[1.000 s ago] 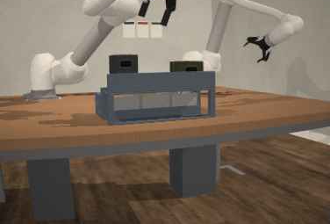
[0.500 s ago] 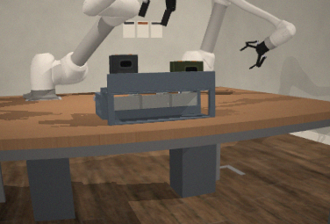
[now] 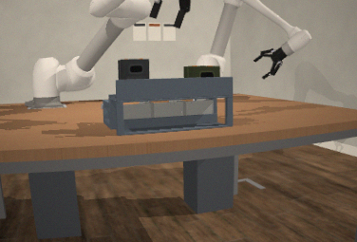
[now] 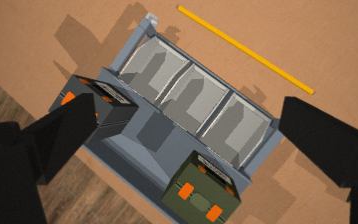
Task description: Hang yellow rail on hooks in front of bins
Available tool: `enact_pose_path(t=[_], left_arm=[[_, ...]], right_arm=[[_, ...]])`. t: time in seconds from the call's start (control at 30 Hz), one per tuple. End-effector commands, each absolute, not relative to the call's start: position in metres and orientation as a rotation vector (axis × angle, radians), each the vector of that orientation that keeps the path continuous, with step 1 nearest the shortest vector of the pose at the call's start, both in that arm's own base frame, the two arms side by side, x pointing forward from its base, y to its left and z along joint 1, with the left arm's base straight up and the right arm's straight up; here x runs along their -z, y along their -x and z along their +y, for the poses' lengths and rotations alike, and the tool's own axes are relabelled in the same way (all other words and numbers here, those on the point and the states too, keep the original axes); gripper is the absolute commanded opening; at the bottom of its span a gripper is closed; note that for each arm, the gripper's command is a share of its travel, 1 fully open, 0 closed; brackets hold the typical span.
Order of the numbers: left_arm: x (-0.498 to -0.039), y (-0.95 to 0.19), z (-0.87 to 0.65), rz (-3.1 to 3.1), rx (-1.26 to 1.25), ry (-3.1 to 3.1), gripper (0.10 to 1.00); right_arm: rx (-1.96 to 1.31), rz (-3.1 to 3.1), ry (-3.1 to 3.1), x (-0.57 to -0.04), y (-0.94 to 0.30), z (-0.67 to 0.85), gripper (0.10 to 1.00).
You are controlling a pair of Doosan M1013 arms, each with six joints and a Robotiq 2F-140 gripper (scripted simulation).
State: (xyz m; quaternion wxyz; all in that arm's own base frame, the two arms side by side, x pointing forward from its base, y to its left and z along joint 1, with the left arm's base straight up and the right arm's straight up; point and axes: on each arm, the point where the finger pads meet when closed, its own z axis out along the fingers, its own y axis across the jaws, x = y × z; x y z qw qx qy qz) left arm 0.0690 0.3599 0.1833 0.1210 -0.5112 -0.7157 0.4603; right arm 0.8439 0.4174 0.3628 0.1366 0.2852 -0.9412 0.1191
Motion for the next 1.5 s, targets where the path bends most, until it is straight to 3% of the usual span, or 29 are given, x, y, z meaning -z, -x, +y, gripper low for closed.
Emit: enact_pose_path(t=[0.0,0.53,1.47], left_arm=[[-0.177,-0.056,0.357,-2.131,-1.382,1.572,1.000],[-0.150,-0.012,0.340,-2.323,-1.399,1.929,1.000],[-0.125,0.026,0.323,-2.517,-1.145,2.349,1.000]], right_arm=[[-0.344,-2.726,-0.826,-0.364,-0.844,0.417,1.000],[-0.344,-2.726,-0.826,-0.364,-0.844,0.417,1.000],[-0.344,-2.726,-0.826,-0.364,-0.844,0.417,1.000]])
